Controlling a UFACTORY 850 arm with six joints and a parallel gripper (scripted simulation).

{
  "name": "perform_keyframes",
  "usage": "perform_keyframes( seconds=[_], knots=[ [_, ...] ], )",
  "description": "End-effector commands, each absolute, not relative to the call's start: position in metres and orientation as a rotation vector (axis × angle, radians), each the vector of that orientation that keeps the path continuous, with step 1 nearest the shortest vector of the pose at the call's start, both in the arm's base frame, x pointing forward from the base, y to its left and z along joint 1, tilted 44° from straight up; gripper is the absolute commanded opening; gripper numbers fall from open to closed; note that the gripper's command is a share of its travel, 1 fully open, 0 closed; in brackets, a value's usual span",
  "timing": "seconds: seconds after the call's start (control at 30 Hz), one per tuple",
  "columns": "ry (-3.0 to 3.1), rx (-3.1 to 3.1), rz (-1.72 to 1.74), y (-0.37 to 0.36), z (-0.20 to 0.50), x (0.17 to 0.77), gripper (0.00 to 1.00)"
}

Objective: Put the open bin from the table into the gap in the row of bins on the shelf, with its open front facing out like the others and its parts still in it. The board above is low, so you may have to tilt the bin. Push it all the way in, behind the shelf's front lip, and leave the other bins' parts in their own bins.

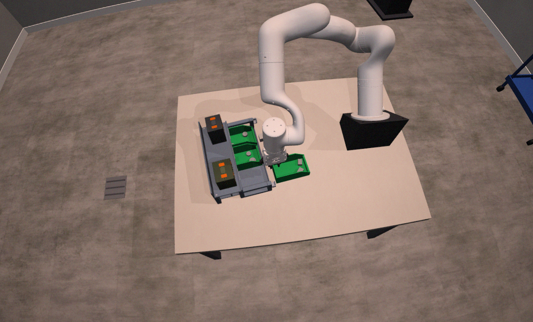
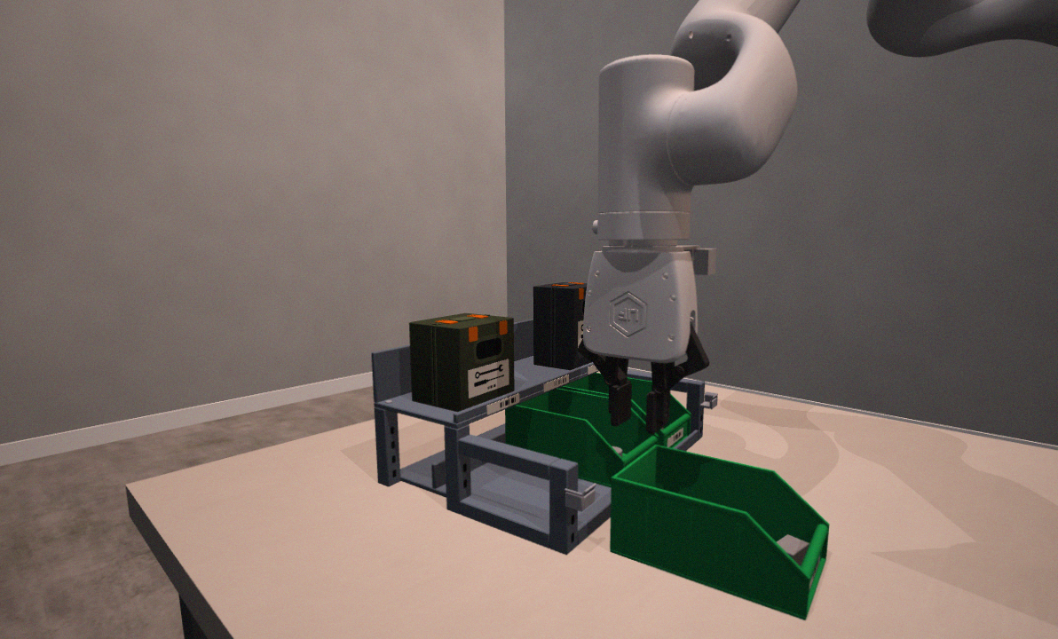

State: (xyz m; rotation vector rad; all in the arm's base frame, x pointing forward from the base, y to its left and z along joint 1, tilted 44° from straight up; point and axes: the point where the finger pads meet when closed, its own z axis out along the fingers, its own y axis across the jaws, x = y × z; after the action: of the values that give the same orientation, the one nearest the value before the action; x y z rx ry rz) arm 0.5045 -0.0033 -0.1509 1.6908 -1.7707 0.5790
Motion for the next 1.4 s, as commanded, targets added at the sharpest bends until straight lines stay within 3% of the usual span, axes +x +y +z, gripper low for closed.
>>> perform_keyframes(
  seconds=[0.0, 1.37],
  knots=[
    [-1.771, 1.692, 0.580, -0.007, -0.155, 0.504, 0.34],
    [-1.771, 1.691, 0.580, -0.021, -0.169, 0.502, 0.34]
  ],
)
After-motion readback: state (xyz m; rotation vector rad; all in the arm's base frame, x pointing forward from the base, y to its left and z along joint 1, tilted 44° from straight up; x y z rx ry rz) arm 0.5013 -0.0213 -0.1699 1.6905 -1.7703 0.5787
